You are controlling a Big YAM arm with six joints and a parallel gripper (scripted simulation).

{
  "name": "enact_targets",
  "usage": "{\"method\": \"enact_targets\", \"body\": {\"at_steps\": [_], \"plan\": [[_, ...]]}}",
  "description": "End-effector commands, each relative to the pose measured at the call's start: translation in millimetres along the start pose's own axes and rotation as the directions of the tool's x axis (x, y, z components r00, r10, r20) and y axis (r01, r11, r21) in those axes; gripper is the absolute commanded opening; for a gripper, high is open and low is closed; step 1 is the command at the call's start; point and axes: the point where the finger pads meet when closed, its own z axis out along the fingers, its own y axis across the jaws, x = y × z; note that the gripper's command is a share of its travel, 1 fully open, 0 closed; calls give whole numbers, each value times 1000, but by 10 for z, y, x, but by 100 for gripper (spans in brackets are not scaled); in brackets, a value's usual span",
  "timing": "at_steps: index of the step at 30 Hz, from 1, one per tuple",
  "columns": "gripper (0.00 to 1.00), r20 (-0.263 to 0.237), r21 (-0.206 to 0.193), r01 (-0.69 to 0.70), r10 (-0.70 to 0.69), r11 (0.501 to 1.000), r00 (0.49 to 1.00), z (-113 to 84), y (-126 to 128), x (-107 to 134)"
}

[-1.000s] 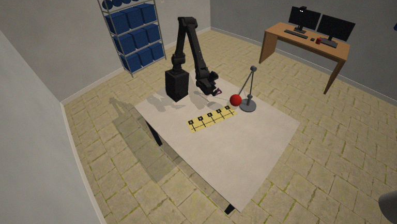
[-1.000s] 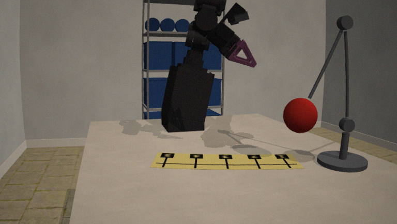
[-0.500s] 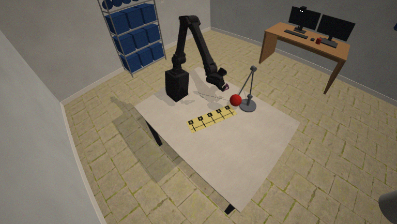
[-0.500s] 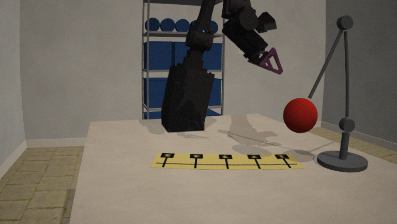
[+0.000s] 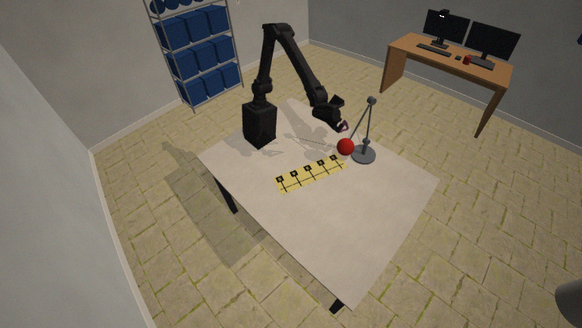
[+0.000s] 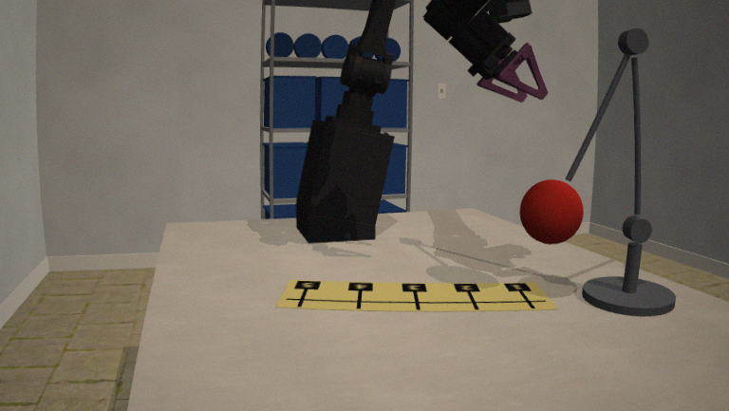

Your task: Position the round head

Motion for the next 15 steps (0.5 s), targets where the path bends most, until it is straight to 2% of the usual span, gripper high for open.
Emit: {"method": "enact_targets", "body": {"at_steps": [1,12,15], "plan": [[100,-2,-1,-28,28,1000,1000,87,-85,19],[100,1,-1,-4,4,1000,1000,383,-13,6],[100,1,-2,-5,5,1000,1000,404,-13,6]]}}
